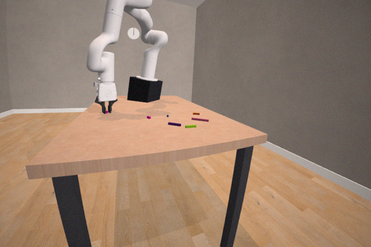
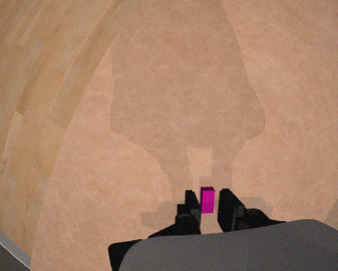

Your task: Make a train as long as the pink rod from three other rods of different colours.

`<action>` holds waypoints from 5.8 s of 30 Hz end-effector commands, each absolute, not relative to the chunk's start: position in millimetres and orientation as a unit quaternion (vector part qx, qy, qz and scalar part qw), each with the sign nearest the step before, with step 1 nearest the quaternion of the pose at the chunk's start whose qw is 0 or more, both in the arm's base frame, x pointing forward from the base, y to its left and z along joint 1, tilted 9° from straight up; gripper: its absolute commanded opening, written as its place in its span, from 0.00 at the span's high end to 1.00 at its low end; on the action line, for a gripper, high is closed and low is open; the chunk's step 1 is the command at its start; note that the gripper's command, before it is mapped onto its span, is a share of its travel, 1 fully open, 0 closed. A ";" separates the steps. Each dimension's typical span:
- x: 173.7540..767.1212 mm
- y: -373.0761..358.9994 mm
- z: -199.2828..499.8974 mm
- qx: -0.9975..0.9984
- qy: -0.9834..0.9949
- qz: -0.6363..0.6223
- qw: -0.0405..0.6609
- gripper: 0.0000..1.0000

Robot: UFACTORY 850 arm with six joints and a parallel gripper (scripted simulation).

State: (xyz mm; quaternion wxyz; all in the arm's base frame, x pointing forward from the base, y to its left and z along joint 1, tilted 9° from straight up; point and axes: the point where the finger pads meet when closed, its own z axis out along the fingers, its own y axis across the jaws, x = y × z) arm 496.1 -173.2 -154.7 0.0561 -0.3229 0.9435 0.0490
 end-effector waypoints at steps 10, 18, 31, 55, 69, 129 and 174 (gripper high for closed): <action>496.9 -173.7 -154.0 -0.323 0.944 0.048 0.057 0.76; 496.9 -173.7 -154.0 -0.323 0.944 0.048 0.057 0.76; 496.9 -173.7 -154.0 -0.323 0.944 0.048 0.057 0.96; 496.9 -173.7 -154.0 -0.323 0.944 0.048 0.057 0.96; 493.6 -179.3 -110.6 -0.323 0.944 0.048 0.057 0.96; 559.9 60.4 -20.3 -0.590 0.804 0.028 0.065 0.96; 555.7 182.0 -38.9 -0.689 0.721 0.020 0.072 0.96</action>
